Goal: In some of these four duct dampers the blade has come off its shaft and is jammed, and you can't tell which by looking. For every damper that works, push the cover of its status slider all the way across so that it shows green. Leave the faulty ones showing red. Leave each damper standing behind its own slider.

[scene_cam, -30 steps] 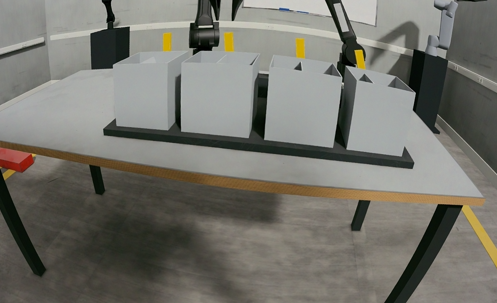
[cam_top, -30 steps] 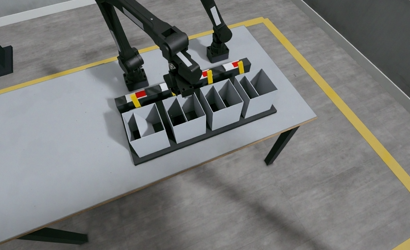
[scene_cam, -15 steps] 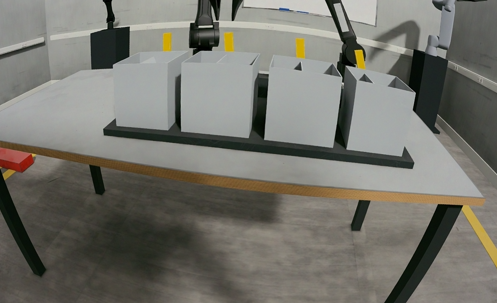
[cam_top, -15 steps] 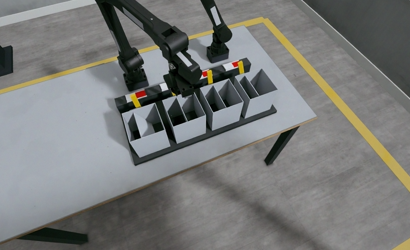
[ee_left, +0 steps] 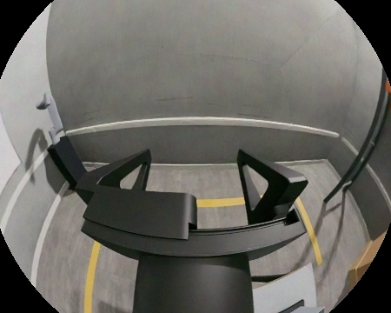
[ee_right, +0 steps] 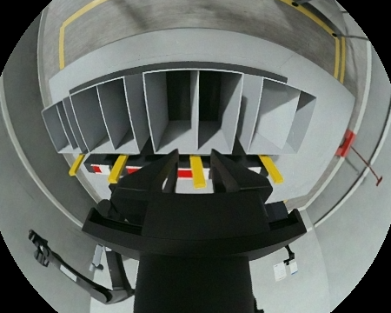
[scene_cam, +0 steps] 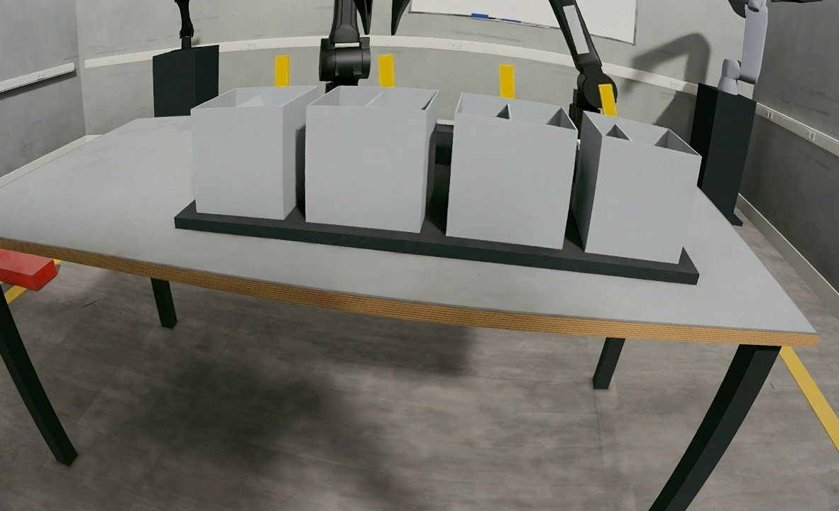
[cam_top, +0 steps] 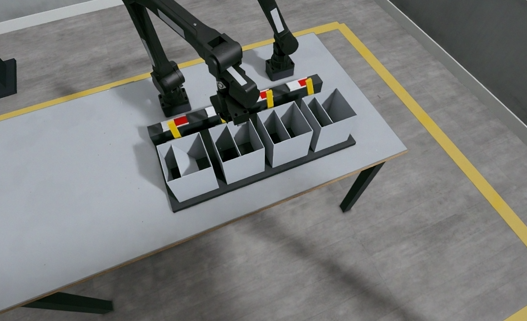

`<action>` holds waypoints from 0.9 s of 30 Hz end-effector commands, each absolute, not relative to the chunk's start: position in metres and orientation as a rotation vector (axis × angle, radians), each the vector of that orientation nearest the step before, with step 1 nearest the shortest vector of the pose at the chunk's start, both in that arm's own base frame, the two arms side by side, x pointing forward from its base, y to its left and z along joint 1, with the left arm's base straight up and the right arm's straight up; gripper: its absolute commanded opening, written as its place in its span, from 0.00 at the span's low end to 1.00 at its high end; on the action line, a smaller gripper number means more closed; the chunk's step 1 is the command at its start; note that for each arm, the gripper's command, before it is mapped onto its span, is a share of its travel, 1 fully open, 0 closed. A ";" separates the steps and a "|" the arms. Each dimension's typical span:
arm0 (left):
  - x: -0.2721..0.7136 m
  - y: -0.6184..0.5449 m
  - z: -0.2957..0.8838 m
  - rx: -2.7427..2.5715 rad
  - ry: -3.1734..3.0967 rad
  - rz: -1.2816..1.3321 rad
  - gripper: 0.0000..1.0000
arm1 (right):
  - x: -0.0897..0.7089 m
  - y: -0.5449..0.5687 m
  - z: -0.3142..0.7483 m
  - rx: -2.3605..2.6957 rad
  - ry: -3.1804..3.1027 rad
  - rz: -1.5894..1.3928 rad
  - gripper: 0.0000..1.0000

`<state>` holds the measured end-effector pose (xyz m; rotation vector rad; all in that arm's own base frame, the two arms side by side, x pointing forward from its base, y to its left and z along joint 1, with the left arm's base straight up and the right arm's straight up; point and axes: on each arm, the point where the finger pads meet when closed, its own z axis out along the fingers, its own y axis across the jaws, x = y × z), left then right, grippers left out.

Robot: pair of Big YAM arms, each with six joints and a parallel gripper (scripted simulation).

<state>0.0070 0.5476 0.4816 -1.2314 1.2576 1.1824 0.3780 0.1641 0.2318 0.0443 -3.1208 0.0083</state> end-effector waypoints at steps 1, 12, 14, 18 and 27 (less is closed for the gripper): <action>0.003 0.545 0.501 -1.206 1.211 1.206 1.00 | 0.395 0.175 0.265 0.029 -3.193 -0.033 0.36; 0.003 0.545 0.501 -1.206 1.211 1.206 1.00 | 0.395 0.175 0.265 0.029 -3.193 -0.033 0.36; 0.003 0.545 0.501 -1.206 1.211 1.206 1.00 | 0.395 0.175 0.265 0.029 -3.193 -0.033 0.36; 0.003 0.545 0.501 -1.206 1.211 1.206 1.00 | 0.393 0.174 0.269 0.030 -3.202 -0.042 0.36; 0.003 0.545 0.501 -1.206 1.211 1.206 1.00 | 0.287 0.154 0.227 0.038 -3.161 -0.170 0.36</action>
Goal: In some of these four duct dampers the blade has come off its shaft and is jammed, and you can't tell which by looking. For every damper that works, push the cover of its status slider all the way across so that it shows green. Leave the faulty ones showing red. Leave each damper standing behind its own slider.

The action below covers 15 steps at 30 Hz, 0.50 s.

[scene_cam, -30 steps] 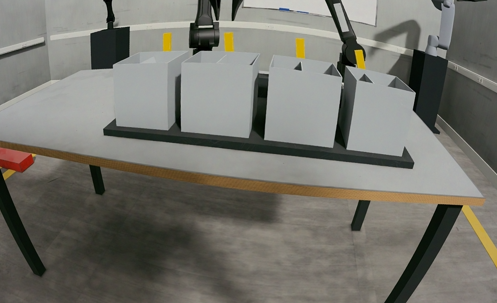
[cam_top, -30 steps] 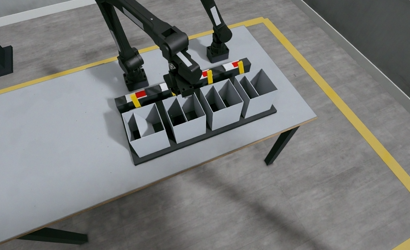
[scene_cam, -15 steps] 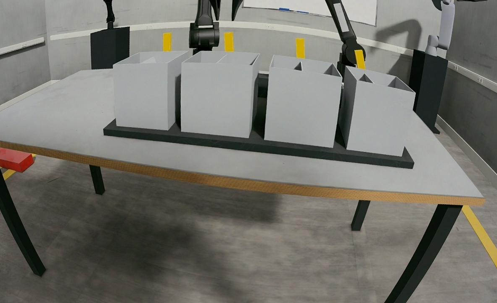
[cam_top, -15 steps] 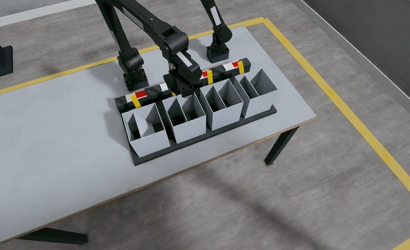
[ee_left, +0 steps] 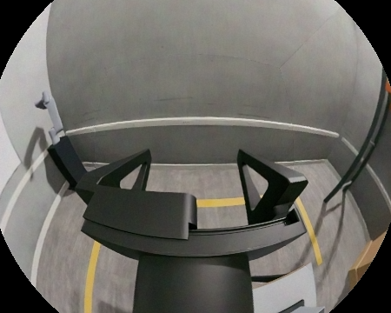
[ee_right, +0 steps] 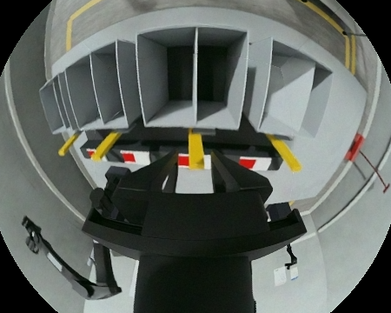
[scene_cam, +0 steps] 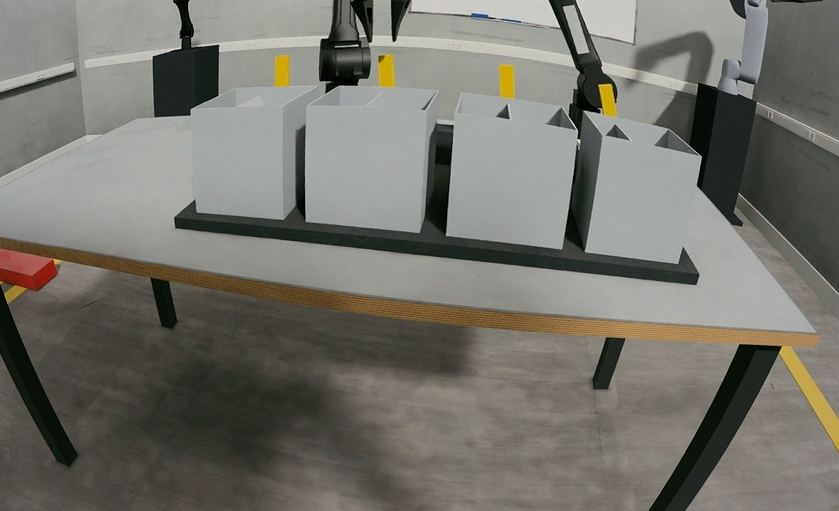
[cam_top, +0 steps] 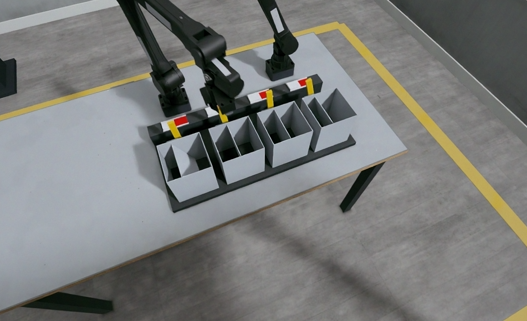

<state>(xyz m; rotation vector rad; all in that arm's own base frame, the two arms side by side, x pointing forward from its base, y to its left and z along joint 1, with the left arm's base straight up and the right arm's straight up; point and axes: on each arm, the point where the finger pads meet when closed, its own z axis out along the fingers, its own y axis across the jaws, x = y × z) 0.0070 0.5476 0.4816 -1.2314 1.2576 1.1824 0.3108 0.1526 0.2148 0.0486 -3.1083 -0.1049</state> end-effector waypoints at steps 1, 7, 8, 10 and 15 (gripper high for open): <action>0.003 0.545 0.501 -1.206 1.211 1.206 1.00 | 0.278 0.152 0.224 0.038 -3.159 -0.184 0.36; 0.003 0.545 0.501 -1.206 1.211 1.206 1.00 | 0.286 0.155 0.230 0.029 -3.170 -0.197 0.36; 0.003 0.545 0.501 -1.206 1.211 1.206 1.00 | 0.276 0.150 0.215 0.025 -3.136 -0.169 0.36; 0.003 0.545 0.501 -1.206 1.211 1.206 1.00 | 0.277 0.150 0.218 0.025 -3.138 -0.170 0.36; 0.003 0.545 0.501 -1.206 1.211 1.206 1.00 | 0.275 0.149 0.225 0.027 -3.159 -0.188 0.36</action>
